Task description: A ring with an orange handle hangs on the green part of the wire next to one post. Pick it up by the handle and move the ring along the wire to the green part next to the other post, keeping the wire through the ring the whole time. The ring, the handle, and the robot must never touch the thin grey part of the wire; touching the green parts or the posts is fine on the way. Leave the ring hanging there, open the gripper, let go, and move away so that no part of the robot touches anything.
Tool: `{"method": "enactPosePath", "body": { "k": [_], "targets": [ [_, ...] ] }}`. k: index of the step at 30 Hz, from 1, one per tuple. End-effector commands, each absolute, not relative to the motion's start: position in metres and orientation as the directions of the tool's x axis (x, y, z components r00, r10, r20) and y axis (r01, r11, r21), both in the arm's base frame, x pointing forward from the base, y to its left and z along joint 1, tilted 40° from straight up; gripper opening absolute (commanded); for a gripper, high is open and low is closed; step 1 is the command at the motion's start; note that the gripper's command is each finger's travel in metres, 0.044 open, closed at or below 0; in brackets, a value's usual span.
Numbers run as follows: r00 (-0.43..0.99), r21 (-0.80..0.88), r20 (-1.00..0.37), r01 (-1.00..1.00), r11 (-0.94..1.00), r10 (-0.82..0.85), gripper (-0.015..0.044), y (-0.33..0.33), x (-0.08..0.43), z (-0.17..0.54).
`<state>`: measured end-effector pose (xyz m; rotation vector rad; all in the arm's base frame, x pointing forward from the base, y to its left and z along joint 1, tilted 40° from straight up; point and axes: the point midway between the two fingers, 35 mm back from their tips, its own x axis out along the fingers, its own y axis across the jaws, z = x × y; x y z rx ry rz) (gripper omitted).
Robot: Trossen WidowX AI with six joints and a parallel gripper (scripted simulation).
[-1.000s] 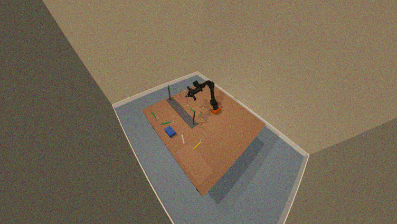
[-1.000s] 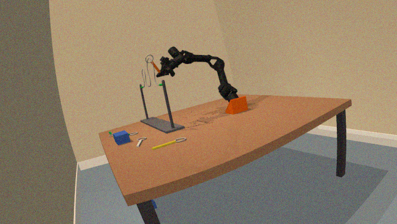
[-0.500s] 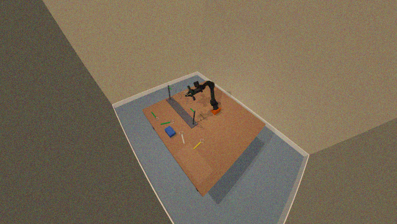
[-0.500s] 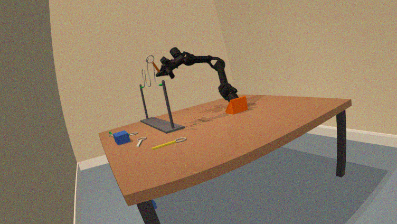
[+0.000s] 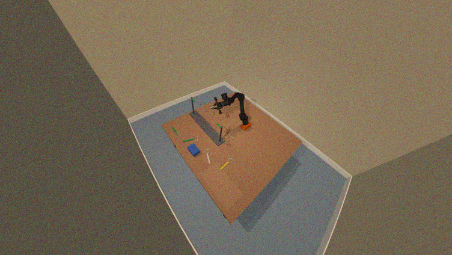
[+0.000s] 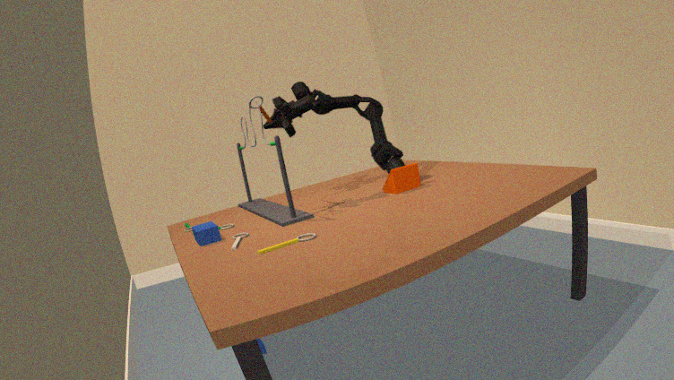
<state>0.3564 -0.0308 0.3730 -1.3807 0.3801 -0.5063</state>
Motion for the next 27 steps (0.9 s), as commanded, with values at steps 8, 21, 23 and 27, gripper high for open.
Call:
{"method": "enactPosePath", "body": {
  "k": [8,21,23,27],
  "targets": [
    [0.839,-0.994,0.110,0.107,-0.036,-0.533,-0.0150,-0.031,0.355,0.379],
    [0.841,-0.973,0.191,0.096,-0.209,-0.506,-0.0150,-0.031,0.355,0.386],
    [0.842,-0.967,0.203,0.094,-0.235,-0.501,-0.0150,-0.031,0.355,0.387],
    [0.842,-0.954,0.227,0.090,-0.287,-0.489,-0.0150,-0.031,0.355,0.389]
  ]
}}
